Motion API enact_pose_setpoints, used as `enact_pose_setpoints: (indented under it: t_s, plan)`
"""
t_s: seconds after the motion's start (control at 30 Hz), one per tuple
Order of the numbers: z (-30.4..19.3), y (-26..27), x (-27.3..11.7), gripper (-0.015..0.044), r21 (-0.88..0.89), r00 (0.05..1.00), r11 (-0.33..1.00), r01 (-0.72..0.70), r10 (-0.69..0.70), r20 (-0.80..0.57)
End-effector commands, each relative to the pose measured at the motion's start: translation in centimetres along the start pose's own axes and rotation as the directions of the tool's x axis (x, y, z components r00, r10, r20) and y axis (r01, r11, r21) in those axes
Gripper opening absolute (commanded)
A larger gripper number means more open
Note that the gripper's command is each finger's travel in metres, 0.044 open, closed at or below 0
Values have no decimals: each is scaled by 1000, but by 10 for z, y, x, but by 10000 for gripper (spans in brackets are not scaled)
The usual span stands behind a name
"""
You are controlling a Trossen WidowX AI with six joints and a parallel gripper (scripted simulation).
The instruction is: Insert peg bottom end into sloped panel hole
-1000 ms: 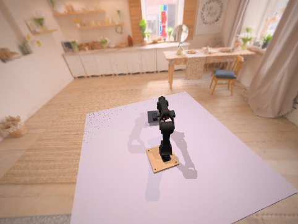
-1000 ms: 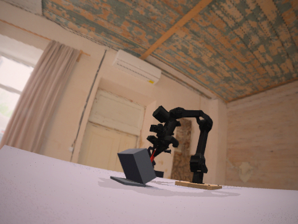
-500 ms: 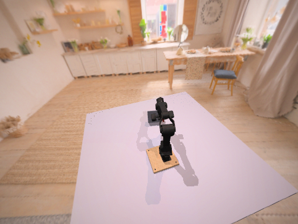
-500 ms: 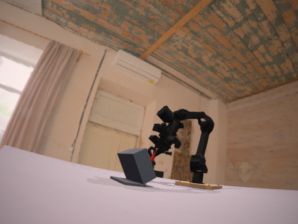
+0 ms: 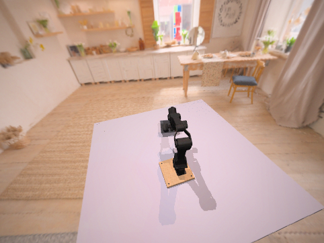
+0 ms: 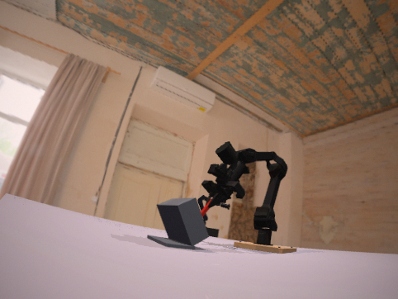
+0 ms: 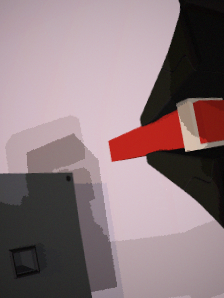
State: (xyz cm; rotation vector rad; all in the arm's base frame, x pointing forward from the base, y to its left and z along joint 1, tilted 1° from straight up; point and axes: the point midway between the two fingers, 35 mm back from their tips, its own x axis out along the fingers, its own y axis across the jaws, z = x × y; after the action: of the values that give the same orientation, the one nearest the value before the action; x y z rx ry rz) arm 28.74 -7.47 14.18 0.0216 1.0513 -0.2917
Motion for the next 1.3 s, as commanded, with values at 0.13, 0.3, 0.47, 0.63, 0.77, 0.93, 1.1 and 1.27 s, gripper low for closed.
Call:
enact_pose_setpoints:
  t_s: [0.13,0.3,0.47,0.63,0.77,0.93,1.1,1.27]
  plan:
    - [0,6,-2,0,6,999,1000,-1,0,55]
    - [0,10,-4,0,8,996,1000,-3,3,84]
    - [0,14,-5,0,11,994,1000,-7,5,114]
    - [0,17,-6,0,14,990,1000,-11,9,143]
    - [0,20,-8,0,17,986,1000,-15,12,166]
    - [0,24,-9,0,20,981,1000,-21,17,195]
    - [-1,27,-11,0,24,974,999,-28,22,224]
    - [-1,31,-12,0,28,967,999,-36,28,253]
